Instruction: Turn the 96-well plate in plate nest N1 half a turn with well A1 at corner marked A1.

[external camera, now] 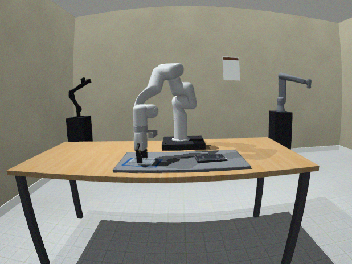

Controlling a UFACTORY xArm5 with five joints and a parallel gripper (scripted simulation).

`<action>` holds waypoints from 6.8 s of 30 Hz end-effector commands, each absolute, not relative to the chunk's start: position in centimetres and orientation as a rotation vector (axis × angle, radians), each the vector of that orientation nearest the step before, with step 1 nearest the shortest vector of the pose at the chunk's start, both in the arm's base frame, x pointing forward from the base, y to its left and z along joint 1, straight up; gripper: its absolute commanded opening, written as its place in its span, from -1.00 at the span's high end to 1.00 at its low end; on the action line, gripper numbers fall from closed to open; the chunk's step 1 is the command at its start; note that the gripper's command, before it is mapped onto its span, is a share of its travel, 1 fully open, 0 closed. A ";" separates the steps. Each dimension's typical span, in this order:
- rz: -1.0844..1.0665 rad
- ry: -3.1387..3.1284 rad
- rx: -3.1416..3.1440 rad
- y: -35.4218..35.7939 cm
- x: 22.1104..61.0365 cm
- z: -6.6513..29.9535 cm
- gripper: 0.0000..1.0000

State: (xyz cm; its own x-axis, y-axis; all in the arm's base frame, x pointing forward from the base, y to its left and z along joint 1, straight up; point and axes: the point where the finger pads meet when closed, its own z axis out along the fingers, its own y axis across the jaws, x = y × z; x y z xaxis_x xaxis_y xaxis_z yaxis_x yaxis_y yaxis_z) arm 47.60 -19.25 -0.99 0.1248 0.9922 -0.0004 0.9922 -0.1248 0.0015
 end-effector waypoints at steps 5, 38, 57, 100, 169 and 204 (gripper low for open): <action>0.013 2.077 2.354 -19.3 47.7 -0.8 -1.00; 0.013 2.077 2.354 -19.3 47.7 2.9 -1.00; 0.013 2.077 2.354 -19.3 47.7 7.4 -1.00; 0.013 1.384 2.820 -19.3 47.7 8.1 -1.00; 0.008 -1.498 2.769 -19.3 47.7 7.1 -1.00; 0.004 -2.362 2.084 -19.3 47.7 7.1 -1.00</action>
